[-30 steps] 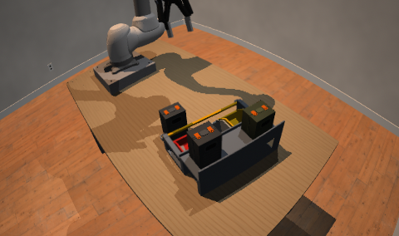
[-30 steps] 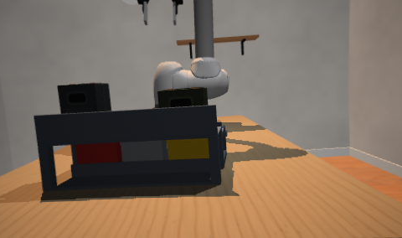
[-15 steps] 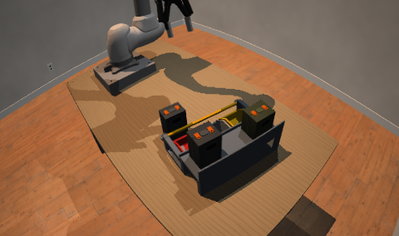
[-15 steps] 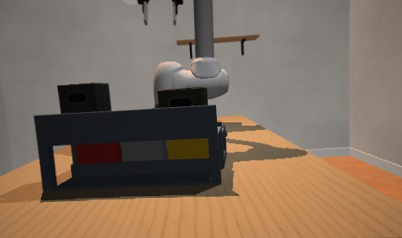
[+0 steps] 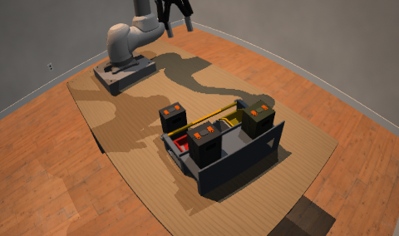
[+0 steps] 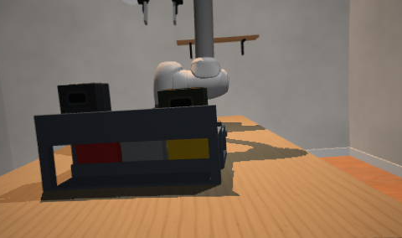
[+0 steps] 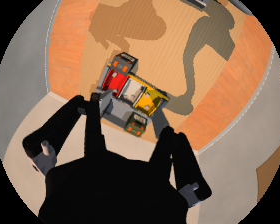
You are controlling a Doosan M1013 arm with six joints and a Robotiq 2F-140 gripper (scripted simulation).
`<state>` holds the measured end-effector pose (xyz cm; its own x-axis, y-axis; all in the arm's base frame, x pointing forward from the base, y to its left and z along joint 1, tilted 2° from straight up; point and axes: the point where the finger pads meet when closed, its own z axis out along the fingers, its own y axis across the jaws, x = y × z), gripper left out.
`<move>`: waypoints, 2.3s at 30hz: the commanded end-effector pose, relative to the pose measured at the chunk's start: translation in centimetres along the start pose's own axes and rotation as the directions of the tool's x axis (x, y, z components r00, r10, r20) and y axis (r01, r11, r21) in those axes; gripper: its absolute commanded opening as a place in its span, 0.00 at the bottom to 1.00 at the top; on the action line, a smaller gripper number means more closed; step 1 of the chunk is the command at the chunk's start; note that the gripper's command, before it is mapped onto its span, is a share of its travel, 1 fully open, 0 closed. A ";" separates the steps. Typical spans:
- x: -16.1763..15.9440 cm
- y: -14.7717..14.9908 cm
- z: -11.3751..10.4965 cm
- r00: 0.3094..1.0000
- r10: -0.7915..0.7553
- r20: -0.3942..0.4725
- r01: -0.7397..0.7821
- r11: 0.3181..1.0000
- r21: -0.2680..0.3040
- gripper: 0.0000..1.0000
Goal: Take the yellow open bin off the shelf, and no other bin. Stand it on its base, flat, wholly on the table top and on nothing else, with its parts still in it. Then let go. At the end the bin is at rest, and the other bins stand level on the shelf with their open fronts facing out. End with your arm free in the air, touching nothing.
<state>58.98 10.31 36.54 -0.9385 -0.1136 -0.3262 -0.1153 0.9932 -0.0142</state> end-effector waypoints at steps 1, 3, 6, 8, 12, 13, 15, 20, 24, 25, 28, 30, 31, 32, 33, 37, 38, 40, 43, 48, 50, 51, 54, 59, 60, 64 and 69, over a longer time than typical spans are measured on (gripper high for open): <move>0.0 0.0 0.0 1.000 0.000 0.000 0.000 1.000 0.000 0.57; 0.0 0.0 0.0 1.000 0.000 0.000 0.000 1.000 0.000 0.57; 0.0 0.0 0.0 1.000 0.000 0.000 0.000 1.000 0.000 0.57; 0.0 0.0 0.0 1.000 0.000 0.000 0.000 1.000 0.000 0.57; 0.0 0.0 0.0 1.000 0.000 0.000 0.000 1.000 0.000 0.57; 0.0 0.0 0.0 1.000 0.000 0.000 0.000 1.000 0.000 0.57; 0.0 0.0 0.0 1.000 0.000 0.000 0.000 1.000 0.000 0.57; 0.0 0.0 0.0 1.000 0.000 0.000 0.000 1.000 0.000 0.57; 0.0 0.0 0.0 1.000 0.000 0.000 0.000 1.000 0.000 0.57; 0.0 0.0 0.0 1.000 0.000 0.000 0.000 1.000 0.000 0.57; 0.0 0.0 0.0 1.000 0.000 0.000 0.000 1.000 0.000 0.57; 0.0 0.0 0.0 1.000 0.000 0.000 0.000 1.000 0.000 0.57; 0.0 0.0 0.0 1.000 0.000 0.000 0.000 1.000 0.000 0.57; 0.0 0.0 0.0 1.000 0.000 0.000 0.000 1.000 0.000 0.57; 0.0 0.0 0.0 1.000 0.000 0.000 0.000 1.000 0.000 0.57; 0.0 0.0 0.0 1.000 0.000 0.000 0.000 1.000 0.000 0.57; 0.0 0.0 0.0 1.000 0.000 0.000 0.000 1.000 0.000 0.57; 0.0 0.0 0.0 1.000 0.000 0.000 0.000 1.000 0.000 0.57; 0.0 0.0 0.0 0.995 -0.100 -0.017 0.100 0.995 -0.022 0.57; 0.0 0.0 0.0 0.968 -0.249 -0.037 0.247 0.967 -0.057 0.57; 0.0 0.0 0.0 0.968 -0.249 -0.037 0.247 0.967 -0.057 0.57; 0.0 0.0 0.0 0.968 -0.249 -0.037 0.247 0.967 -0.057 0.57; 0.0 0.0 0.0 0.968 -0.249 -0.037 0.247 0.967 -0.057 0.57; 0.0 0.0 0.0 0.954 -0.298 -0.043 0.295 0.953 -0.070 0.57; 0.0 0.0 0.0 0.937 -0.346 -0.048 0.341 0.936 -0.082 0.57; 0.0 0.0 0.0 0.873 -0.484 -0.059 0.475 0.872 -0.121 0.57; 0.0 0.0 0.0 0.873 -0.484 -0.059 0.475 0.872 -0.121 0.57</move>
<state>58.93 10.35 36.57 -0.7823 -0.5817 -0.2228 -0.5860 0.8085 -0.0531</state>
